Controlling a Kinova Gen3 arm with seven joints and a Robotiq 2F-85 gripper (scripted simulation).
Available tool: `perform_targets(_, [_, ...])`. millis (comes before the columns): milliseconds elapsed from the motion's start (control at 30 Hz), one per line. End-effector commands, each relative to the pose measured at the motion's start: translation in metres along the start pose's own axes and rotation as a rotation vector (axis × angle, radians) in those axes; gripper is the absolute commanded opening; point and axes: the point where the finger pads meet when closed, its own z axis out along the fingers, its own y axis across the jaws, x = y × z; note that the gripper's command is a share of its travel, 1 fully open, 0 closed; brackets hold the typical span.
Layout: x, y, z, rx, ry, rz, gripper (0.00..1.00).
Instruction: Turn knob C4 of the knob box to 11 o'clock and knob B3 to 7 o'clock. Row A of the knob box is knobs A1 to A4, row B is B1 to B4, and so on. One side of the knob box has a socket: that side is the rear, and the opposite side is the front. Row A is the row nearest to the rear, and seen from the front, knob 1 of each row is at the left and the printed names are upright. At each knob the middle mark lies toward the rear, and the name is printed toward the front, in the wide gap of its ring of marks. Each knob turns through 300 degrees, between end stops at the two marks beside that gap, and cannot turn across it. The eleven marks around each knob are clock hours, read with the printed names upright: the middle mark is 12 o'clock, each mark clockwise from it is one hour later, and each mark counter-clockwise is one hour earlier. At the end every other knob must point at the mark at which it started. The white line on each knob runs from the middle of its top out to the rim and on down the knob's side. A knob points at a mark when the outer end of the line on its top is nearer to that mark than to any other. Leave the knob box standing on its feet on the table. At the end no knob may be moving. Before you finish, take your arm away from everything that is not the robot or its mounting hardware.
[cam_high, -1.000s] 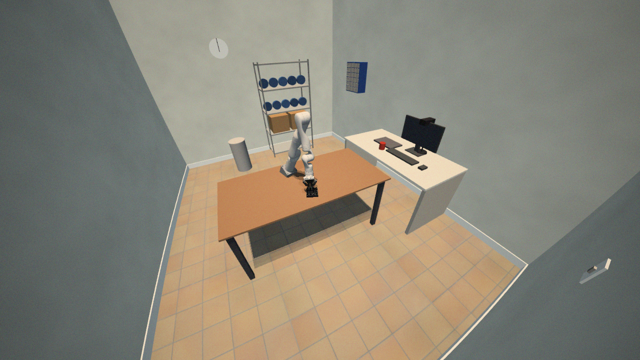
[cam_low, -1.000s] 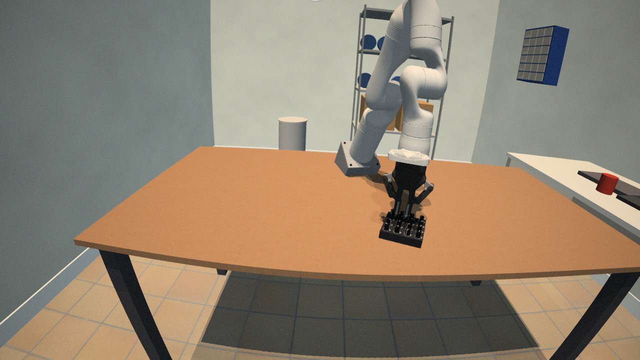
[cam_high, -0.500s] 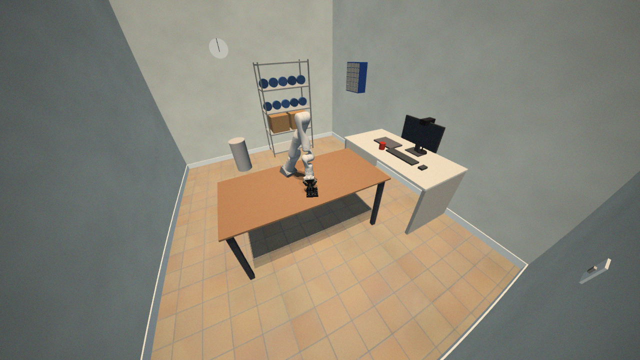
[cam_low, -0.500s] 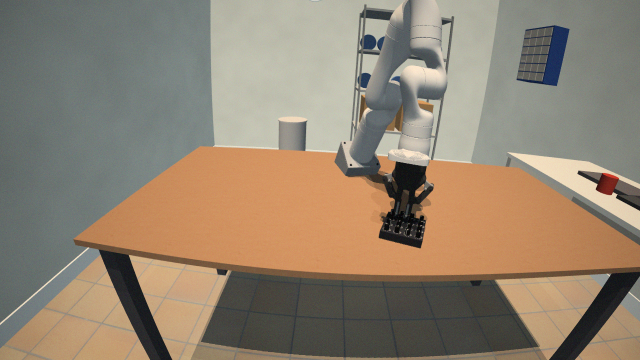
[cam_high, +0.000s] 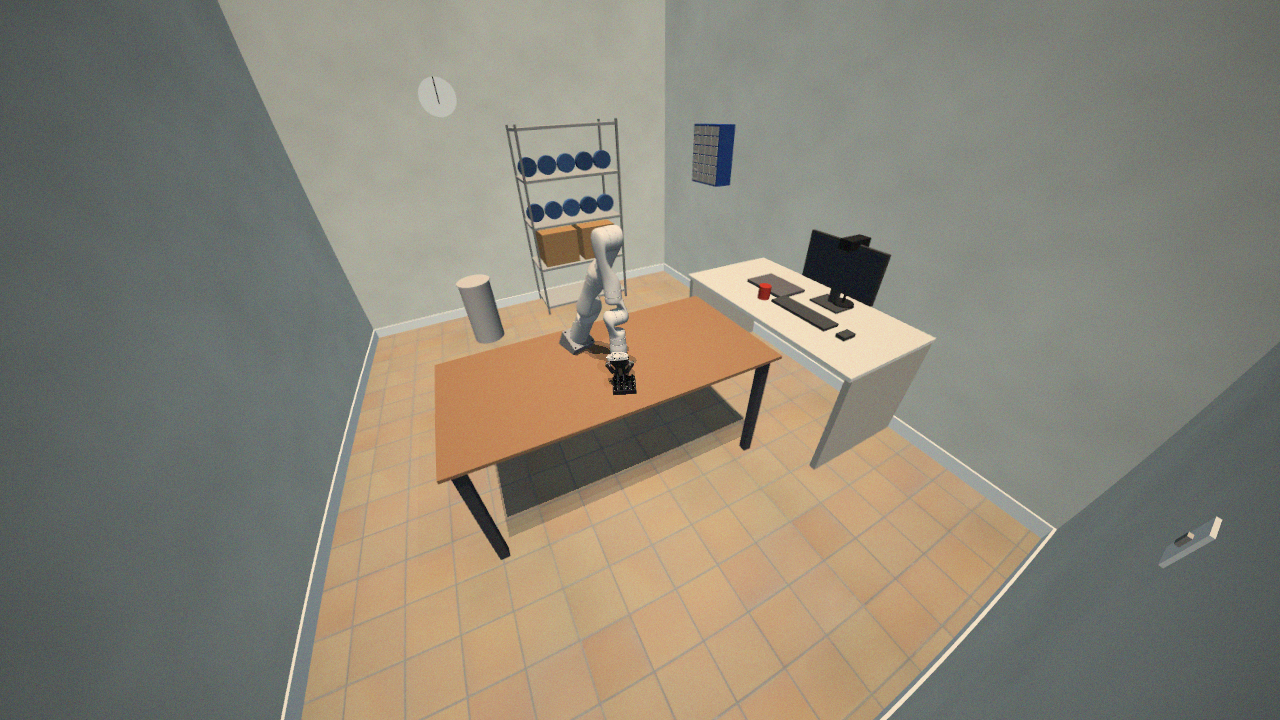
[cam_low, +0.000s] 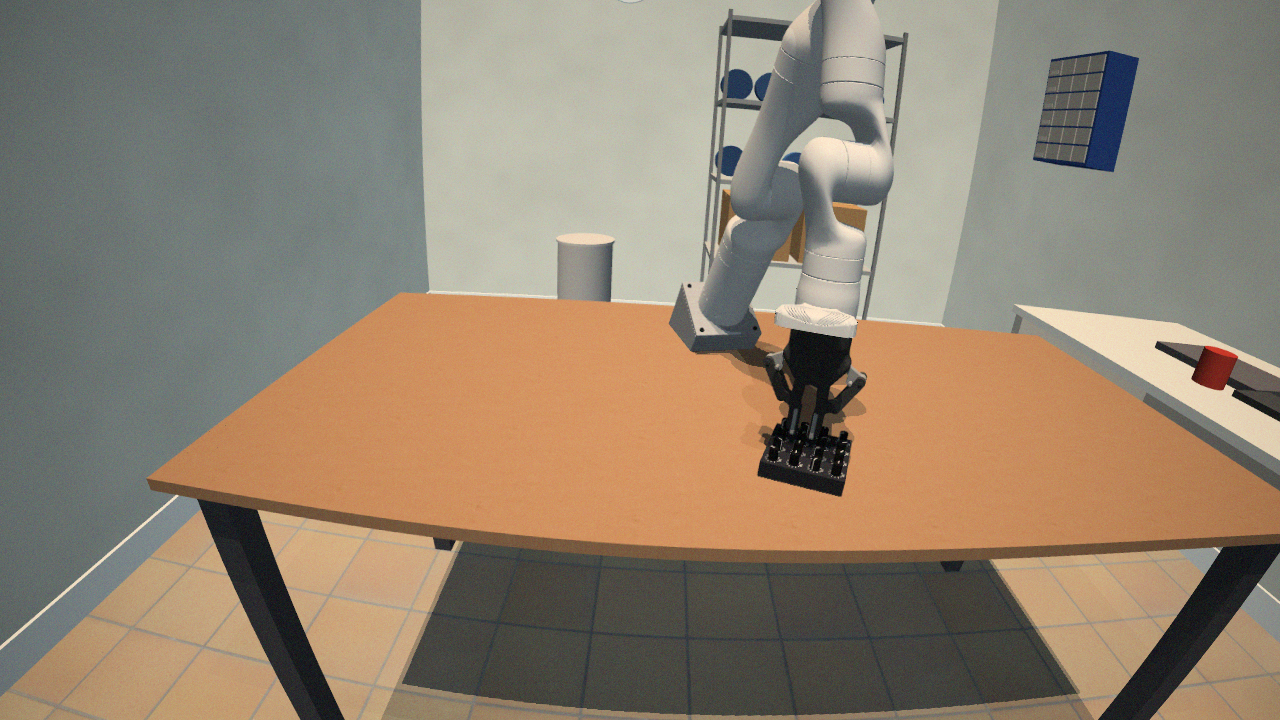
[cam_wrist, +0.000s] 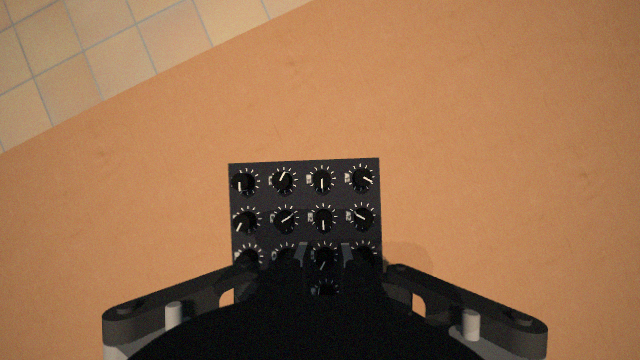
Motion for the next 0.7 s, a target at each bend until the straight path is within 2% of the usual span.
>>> perform_targets(0, [-0.0022, 0.0001, 0.0033, -0.001, -0.007, -0.004, 0.19])
perform_targets(667, [-0.0022, 0.0002, 0.0071, -0.002, -0.007, -0.004, 0.19])
